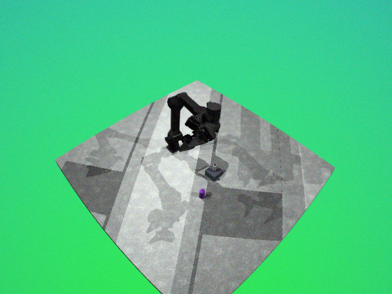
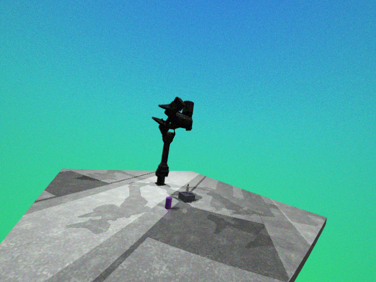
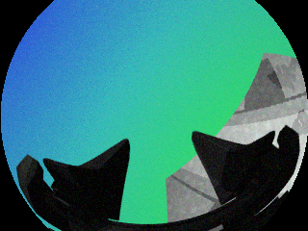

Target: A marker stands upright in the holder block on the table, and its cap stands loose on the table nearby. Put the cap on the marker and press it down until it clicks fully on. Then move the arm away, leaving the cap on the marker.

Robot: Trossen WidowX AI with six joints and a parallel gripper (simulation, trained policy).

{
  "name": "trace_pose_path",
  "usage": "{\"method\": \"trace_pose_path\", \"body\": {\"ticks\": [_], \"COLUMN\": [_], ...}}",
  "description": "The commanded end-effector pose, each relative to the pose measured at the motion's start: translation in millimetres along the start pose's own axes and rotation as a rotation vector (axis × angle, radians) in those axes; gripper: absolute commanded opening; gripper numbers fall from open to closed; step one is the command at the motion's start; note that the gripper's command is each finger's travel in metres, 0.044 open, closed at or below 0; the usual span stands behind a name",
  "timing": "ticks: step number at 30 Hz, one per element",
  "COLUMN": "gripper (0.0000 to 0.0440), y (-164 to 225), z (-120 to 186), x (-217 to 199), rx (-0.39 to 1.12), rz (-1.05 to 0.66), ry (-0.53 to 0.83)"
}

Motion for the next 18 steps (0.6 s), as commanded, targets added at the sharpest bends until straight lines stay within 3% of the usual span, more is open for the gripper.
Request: {"method": "trace_pose_path", "body": {"ticks": [1,18], "gripper": [0.0309,0.0321], "y": [5,29], "z": [3,17], "x": [1,-3], "rx": [0.035,0.180], "rz": [0.004,0.050], "ry": [-0.004,0.008]}}
Point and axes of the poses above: the point midway between the two fingers, 35 mm back from their tips, its own z axis back along the fingers, its own x axis across the jaws, y = z × x, the point moved 1 cm from there along z, back along the fingers, and after that the axes turned 11 degrees about -z, right-handed, at the moved point
